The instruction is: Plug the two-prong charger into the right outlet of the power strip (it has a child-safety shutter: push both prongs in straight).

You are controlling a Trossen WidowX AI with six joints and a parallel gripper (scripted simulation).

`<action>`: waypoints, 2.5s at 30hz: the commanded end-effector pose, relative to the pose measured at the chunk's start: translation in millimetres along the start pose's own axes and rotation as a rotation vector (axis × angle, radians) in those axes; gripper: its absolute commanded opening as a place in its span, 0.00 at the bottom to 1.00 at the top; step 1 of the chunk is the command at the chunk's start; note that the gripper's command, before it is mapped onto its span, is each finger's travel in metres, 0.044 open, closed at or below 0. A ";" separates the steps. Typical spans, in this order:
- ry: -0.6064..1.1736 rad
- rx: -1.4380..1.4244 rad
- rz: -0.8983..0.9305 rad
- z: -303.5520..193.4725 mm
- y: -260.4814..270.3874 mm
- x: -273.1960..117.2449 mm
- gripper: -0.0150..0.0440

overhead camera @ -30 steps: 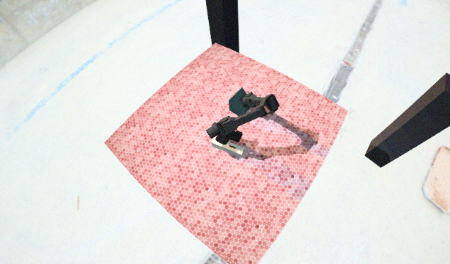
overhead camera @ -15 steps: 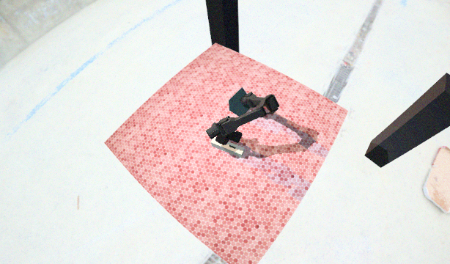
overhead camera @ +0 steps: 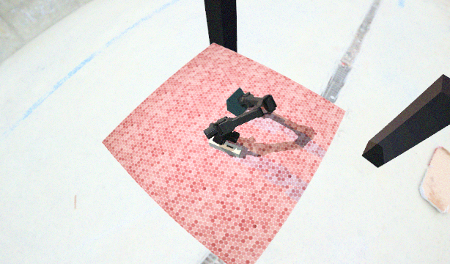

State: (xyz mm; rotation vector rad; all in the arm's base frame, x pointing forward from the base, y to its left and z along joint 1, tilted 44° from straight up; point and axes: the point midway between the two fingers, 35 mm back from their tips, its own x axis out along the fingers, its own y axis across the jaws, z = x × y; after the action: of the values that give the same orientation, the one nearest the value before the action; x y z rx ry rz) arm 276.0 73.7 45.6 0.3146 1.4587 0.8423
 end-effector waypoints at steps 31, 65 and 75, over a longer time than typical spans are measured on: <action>-0.005 0.001 0.003 4.1 0.9 -1.2 0.25; -0.006 0.000 0.003 15.7 1.0 -2.6 0.25; -0.006 0.000 0.003 19.6 1.1 -3.0 0.25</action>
State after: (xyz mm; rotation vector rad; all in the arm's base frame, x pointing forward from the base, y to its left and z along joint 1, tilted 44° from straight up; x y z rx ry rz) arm 282.2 75.7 47.6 0.3328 1.4916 0.8362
